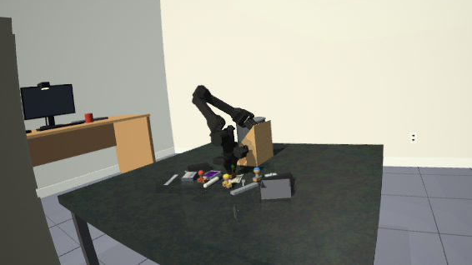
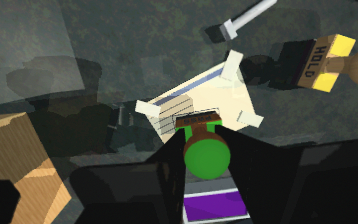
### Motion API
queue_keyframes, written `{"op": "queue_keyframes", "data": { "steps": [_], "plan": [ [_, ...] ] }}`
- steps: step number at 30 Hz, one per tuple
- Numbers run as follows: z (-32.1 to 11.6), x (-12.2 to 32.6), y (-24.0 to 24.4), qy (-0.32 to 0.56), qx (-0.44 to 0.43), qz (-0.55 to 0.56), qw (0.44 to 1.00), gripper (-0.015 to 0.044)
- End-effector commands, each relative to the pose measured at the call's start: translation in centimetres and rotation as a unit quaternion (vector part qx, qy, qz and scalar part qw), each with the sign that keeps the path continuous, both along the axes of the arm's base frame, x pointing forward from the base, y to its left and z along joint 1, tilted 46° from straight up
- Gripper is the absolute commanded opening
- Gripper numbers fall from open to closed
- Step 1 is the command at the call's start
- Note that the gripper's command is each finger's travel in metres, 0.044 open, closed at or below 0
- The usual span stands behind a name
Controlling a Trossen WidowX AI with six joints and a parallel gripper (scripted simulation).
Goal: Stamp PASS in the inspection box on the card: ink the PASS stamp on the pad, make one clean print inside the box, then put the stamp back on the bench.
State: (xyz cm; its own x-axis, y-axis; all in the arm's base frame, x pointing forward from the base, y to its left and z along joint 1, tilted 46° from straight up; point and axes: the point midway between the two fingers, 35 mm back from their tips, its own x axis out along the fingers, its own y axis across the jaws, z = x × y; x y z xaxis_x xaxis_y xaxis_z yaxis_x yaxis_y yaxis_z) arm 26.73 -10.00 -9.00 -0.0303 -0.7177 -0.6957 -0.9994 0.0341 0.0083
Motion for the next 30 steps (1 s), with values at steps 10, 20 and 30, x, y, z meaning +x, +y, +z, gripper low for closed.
{"op": "queue_keyframes", "data": {
  "steps": [10, 20, 30],
  "plan": [
    [0.4, 0.0, 0.3, -0.001, -0.002, -0.001, 1.0, 0.0],
    [0.7, 0.1, 0.6, -0.001, -0.002, -0.001, 1.0, 0.0],
    [1.7, 0.3, 1.7, -0.001, 0.0, -0.001, 1.0, 0.0]
  ]
}}
